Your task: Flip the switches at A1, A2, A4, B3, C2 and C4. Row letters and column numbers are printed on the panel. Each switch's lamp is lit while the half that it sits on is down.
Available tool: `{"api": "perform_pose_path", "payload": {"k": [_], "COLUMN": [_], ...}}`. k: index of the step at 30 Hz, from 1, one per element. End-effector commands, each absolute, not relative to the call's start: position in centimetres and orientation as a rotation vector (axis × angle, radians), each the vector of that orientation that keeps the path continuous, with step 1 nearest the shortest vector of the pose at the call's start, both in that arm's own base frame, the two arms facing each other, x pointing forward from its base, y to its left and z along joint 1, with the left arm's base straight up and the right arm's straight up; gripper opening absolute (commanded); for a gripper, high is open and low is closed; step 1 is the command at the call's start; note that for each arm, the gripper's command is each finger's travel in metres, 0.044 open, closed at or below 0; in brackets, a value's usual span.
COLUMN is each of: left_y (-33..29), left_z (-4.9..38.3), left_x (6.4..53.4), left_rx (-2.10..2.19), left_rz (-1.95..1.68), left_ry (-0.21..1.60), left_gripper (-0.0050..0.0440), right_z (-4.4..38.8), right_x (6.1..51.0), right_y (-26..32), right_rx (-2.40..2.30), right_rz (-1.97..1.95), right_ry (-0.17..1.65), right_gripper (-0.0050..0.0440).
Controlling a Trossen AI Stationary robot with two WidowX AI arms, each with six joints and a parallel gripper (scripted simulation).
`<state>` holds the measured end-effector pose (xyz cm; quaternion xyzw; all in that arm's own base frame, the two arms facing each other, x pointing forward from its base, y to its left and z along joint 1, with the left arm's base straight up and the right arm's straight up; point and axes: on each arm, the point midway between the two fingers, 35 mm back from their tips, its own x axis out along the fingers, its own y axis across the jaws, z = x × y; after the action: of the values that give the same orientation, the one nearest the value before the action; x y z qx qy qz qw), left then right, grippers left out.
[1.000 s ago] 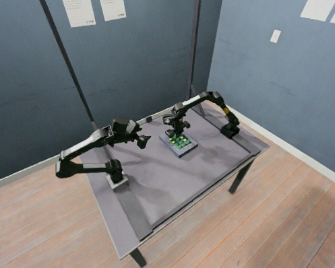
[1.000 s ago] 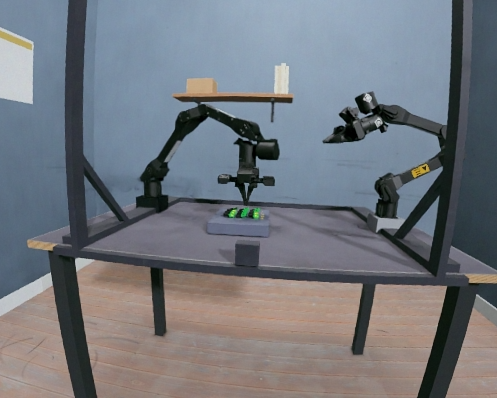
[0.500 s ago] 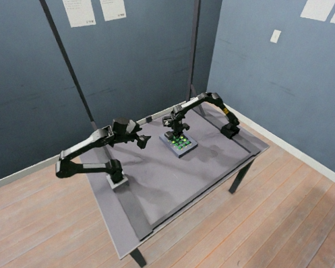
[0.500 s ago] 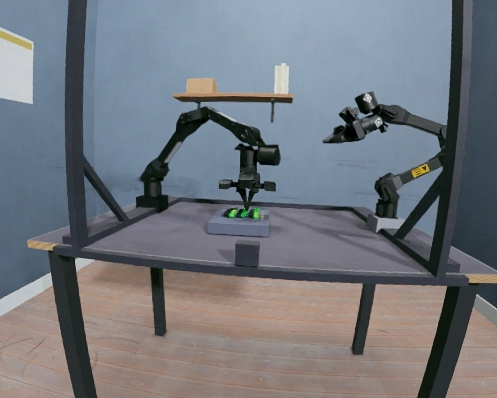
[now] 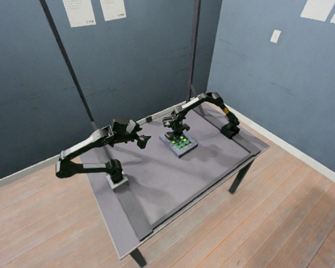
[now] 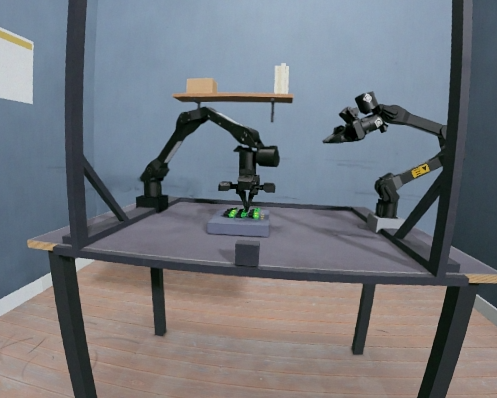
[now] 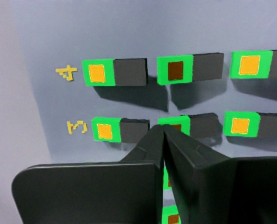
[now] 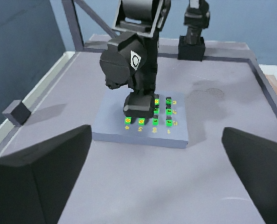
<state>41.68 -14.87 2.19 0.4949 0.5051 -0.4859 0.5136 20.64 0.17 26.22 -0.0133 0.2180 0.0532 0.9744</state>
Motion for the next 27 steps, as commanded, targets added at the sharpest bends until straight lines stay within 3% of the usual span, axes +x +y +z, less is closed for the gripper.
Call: {"api": "perform_pose_path", "payload": {"k": [1, 15, 20, 27], "left_y": [-15.0, -15.0, -14.9, -14.9], "left_z": [2.3, 1.8, 4.3, 4.4], "left_x": [41.6, 41.6, 42.5, 42.5], "left_rx": [1.186, 1.185, 1.19, 1.191], "left_rz": [-1.16, -1.164, -1.152, -1.151], "left_ry": [1.199, 1.209, 1.184, 1.181], "left_gripper": [-0.005, -0.005, -0.005, -0.005], "right_z": [26.8, 26.8, 26.8, 26.8], "right_x": [20.6, 20.6, 20.6, 20.6], "right_y": [0.1, 0.1, 0.1, 0.1], "right_rx": [-0.028, -0.028, -0.028, -0.028], "right_rz": [0.106, 0.106, 0.106, 0.106], "right_ry": [0.428, 0.428, 0.428, 0.428], "right_gripper": [0.04, 0.04, 0.04, 0.04]}}
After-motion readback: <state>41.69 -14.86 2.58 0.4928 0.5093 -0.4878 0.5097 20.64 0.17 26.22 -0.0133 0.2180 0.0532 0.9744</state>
